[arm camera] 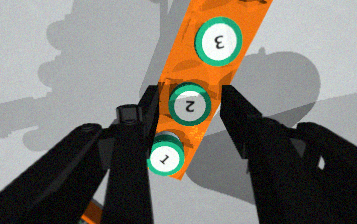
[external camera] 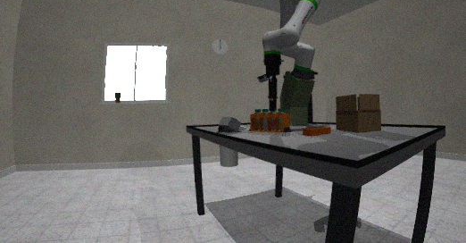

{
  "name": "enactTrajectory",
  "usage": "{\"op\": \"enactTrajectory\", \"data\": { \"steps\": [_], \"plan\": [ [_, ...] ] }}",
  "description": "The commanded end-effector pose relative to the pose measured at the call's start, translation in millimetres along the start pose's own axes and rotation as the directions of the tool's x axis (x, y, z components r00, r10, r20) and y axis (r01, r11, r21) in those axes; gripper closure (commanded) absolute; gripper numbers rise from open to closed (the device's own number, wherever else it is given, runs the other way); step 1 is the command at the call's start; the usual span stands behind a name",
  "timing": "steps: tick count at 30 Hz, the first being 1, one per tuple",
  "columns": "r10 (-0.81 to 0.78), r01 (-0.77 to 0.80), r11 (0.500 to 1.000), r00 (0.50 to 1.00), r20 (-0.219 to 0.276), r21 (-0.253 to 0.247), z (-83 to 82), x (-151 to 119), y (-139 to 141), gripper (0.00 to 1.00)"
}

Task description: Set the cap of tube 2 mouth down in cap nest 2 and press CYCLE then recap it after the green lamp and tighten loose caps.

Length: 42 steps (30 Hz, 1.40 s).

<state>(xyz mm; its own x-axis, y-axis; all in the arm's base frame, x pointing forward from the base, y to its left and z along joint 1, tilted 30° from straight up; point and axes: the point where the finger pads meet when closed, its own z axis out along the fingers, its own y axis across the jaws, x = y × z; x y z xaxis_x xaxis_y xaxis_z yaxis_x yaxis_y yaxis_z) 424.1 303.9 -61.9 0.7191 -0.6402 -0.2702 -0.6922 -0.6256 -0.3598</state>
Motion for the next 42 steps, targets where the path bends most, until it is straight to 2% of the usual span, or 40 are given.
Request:
{"op": "enactTrajectory", "data": {
  "steps": [1,5,6,20,23,26,29,32,34,38,42],
  "plan": [
    [-0.115,0.113,0.993,0.993,0.042,0.032,-0.5,0.4,-0.6,0.59],
    [-0.115,0.113,0.993,0.993,0.042,0.032,-0.5,0.5,-0.6,0.59],
    [-0.115,0.113,0.993,0.993,0.042,0.032,-0.5,0.5,-0.6,0.70],
    [-0.115,0.113,0.993,0.992,0.042,0.032,-0.5,0.6,-0.6,0.70],
    [0.035,-0.036,0.999,0.998,0.047,0.025,-0.5,0.6,-0.5,0.70],
    [0.184,-0.185,0.983,0.982,0.050,0.018,-0.4,0.6,-0.6,0.70],
    [0.329,-0.330,0.944,0.943,0.052,0.010,-0.3,0.6,-0.6,0.70],
    [0.466,-0.467,0.884,0.883,0.053,0.002,-0.3,0.6,-0.5,0.70],
    [0.466,-0.467,0.884,0.883,0.053,0.002,-0.3,0.6,-0.5,0.70],
    [0.632,-0.633,0.774,0.773,0.052,-0.008,-0.2,0.6,-0.6,0.70],
    [0.774,-0.774,0.633,0.632,0.049,-0.019,0.0,0.6,-0.5,0.70]
  ]
}}
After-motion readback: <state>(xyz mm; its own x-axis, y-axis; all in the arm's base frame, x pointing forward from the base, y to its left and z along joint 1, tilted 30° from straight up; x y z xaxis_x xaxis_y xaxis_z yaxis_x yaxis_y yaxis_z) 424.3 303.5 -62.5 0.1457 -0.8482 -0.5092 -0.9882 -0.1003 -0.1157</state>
